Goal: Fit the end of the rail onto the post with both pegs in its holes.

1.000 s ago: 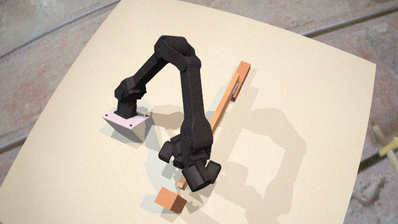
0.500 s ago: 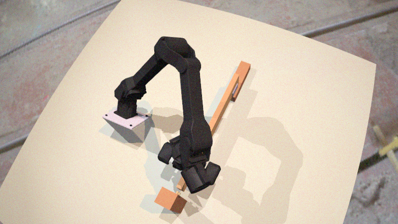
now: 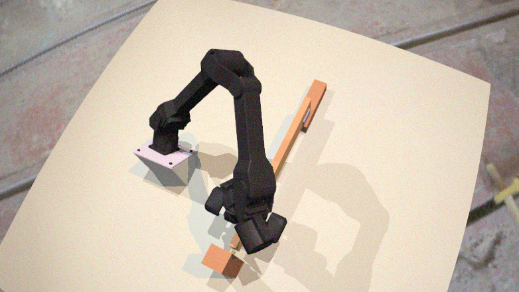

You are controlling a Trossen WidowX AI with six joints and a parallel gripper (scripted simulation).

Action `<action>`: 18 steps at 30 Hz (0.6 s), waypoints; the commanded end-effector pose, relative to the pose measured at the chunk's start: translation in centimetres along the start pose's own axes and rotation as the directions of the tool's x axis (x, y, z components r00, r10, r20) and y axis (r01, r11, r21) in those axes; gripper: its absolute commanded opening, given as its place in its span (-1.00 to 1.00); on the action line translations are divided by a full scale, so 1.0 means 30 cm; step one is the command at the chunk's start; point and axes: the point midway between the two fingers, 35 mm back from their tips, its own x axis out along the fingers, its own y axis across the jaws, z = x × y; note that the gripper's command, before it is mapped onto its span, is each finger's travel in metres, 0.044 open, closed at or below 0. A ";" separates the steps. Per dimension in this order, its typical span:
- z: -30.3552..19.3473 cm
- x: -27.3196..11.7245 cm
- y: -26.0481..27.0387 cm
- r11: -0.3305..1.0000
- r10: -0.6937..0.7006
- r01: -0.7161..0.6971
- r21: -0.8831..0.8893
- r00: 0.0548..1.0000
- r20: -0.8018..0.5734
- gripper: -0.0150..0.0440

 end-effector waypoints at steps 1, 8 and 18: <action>-0.012 -0.013 -0.008 1.000 -0.011 0.011 -0.002 1.000 -0.007 -0.49; -0.019 -0.012 -0.009 1.000 -0.011 0.011 -0.002 1.000 -0.007 -0.49; -0.029 -0.011 -0.009 1.000 -0.011 0.011 -0.003 1.000 -0.007 -0.49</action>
